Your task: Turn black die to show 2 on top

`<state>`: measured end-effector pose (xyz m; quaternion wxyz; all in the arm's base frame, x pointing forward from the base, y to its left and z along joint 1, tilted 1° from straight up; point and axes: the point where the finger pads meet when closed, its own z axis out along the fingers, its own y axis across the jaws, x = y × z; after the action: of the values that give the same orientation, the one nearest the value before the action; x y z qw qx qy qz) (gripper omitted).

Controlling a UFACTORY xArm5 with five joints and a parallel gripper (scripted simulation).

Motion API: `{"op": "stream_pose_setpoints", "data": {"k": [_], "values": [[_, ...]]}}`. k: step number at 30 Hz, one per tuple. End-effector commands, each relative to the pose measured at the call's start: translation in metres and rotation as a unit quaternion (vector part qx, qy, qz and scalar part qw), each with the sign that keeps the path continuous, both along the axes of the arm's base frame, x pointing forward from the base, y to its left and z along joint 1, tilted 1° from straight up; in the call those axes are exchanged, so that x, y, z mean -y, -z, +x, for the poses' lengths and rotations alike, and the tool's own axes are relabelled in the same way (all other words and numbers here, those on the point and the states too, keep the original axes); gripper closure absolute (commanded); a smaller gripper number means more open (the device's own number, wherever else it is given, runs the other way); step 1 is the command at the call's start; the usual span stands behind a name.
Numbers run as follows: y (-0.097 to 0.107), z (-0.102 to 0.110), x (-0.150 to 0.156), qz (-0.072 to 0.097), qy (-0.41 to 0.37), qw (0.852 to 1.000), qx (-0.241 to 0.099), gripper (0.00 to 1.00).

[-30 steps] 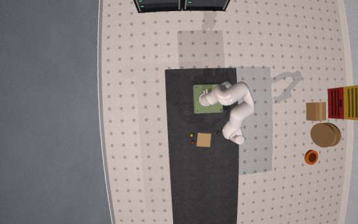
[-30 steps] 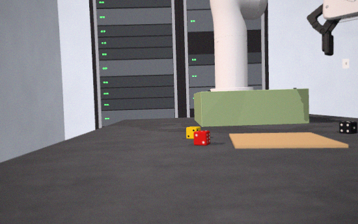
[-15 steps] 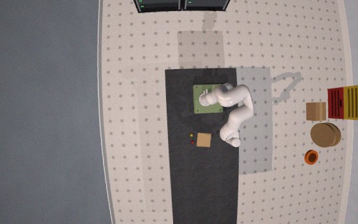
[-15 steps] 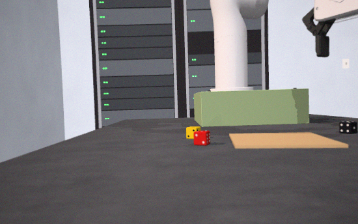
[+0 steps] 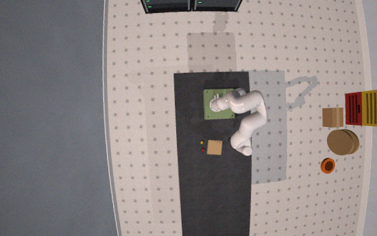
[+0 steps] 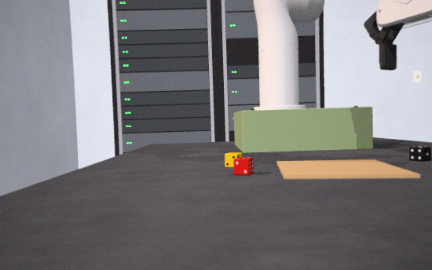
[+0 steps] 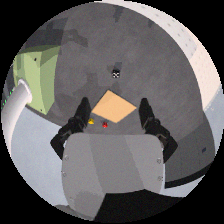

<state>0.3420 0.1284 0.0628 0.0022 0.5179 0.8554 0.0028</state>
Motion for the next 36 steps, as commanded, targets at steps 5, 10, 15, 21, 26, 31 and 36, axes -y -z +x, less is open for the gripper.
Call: {"op": "stream_pose_setpoints", "data": {"k": [5,10,15,21,26,31,36], "values": [[0.04,0.001,-0.003,0.001,0.0,1.0,0.001,0.0],[0.051,0.0,-0.004,0.001,0.0,1.0,0.001,0.64],[0.051,0.0,-0.004,0.001,0.0,1.0,0.001,0.64],[0.051,0.0,-0.004,0.001,0.0,1.0,0.001,0.64],[0.051,0.0,-0.004,0.001,0.0,1.0,0.001,0.64],[0.051,0.0,-0.004,0.001,0.0,1.0,0.001,0.64],[0.051,0.0,-0.004,0.001,0.0,1.0,0.001,0.64]]}}
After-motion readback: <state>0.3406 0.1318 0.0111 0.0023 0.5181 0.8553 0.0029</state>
